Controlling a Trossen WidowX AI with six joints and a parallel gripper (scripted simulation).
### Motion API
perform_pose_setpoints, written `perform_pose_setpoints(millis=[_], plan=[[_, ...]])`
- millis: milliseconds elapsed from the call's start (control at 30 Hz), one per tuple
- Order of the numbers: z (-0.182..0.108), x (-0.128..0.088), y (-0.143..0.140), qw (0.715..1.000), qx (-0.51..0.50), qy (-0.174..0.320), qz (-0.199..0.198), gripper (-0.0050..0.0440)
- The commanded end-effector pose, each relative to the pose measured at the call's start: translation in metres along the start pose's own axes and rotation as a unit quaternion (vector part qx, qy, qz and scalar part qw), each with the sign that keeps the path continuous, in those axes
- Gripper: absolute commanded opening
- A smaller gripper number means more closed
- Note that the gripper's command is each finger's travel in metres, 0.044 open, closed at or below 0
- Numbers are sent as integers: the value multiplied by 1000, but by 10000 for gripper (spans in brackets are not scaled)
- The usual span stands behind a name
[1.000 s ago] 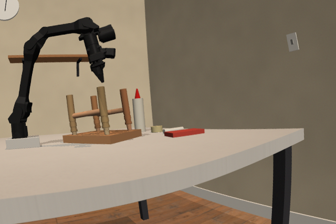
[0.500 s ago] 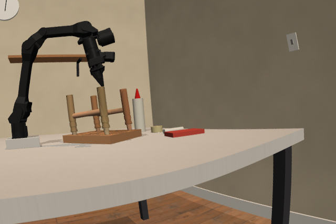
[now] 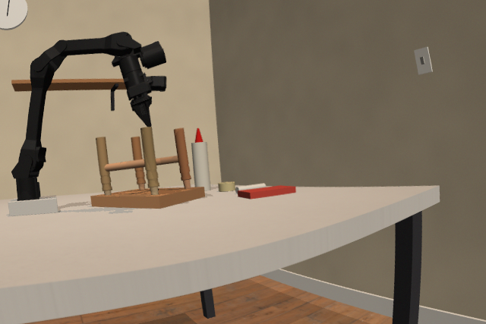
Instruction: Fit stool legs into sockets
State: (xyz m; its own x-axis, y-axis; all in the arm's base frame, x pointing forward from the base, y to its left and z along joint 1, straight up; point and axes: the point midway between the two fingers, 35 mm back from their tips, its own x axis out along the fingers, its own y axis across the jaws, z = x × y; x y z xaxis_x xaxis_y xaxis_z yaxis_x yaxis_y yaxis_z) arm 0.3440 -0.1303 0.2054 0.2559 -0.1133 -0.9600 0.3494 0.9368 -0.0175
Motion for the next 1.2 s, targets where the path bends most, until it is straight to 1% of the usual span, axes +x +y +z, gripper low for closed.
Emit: perform_pose_setpoints(millis=[0,433,1167], plan=[[-6,14,7,1000,-4,15,10,0],[-9,23,7,1000,-4,15,10,0],[-9,24,7,1000,-4,15,10,0]])
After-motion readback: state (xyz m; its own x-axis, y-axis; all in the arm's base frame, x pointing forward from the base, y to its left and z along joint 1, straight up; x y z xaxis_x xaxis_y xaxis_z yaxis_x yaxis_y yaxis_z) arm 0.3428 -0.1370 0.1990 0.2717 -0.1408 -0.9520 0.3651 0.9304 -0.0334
